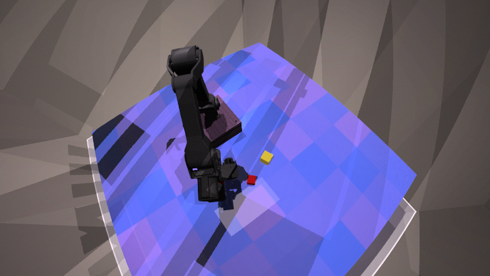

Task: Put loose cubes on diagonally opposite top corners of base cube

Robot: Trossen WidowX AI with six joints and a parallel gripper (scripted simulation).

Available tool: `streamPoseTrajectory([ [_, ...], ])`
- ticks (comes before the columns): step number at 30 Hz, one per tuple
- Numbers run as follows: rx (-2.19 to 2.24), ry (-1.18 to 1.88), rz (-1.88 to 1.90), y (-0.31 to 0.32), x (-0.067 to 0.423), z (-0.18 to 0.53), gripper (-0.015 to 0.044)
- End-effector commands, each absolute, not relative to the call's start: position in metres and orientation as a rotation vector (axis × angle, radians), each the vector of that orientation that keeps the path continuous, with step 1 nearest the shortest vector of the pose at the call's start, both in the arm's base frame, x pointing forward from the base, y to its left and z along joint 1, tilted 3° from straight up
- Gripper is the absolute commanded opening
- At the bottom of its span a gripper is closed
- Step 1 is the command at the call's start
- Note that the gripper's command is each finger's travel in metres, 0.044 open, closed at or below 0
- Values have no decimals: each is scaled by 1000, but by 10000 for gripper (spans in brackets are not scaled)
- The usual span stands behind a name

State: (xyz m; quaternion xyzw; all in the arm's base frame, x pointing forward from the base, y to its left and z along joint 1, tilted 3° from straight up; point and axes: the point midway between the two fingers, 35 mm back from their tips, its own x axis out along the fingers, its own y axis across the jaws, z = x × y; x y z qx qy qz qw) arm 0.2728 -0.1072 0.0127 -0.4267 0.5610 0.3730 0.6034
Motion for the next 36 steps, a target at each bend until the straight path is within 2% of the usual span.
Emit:
streamPoseTrajectory([
  [1, -986, 1310, 875, -107, 271, 2, 265],
  [12, -986, 1310, 875, -107, 271, -13, 265],
  [18, -986, 1310, 875, -107, 271, -13, 107],
  [36, -986, 1310, 874, -109, 274, 27, 105],
])
